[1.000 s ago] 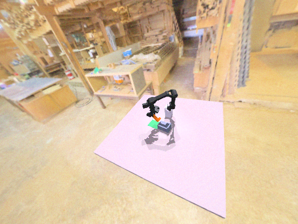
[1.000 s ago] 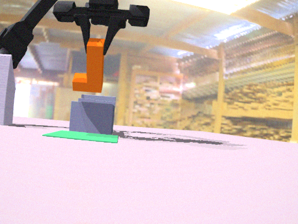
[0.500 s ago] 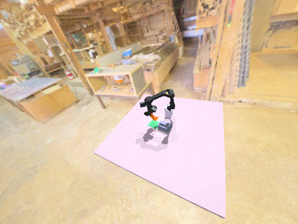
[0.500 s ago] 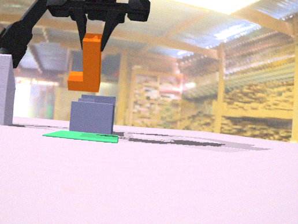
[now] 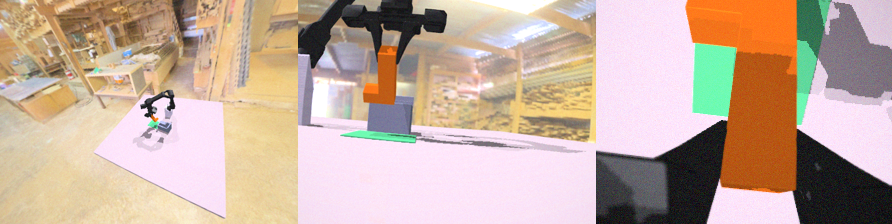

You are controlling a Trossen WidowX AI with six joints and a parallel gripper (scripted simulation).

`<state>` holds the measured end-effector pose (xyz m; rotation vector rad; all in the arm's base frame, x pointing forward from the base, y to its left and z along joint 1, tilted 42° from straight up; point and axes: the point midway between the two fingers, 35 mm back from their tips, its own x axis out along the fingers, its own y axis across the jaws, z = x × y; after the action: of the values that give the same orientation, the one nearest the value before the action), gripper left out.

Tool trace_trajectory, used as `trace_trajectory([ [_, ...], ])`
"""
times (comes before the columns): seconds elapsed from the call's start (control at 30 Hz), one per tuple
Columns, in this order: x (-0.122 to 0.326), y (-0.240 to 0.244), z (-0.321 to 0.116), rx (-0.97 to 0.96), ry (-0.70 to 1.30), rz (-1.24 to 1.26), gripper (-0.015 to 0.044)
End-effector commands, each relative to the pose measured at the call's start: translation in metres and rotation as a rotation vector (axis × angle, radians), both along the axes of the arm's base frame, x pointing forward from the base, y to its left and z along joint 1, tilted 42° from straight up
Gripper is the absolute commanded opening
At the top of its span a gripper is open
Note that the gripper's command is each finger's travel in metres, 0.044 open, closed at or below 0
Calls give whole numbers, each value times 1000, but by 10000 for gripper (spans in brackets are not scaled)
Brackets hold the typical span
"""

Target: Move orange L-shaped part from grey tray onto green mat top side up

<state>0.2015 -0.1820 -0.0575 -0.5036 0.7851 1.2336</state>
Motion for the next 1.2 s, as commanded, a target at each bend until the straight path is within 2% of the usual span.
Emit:
trace_trajectory([
  [0.0,1,3,-4,2,-3,-5,0],
  [1.17,8,36,-41,4,-4,-5,0],
])
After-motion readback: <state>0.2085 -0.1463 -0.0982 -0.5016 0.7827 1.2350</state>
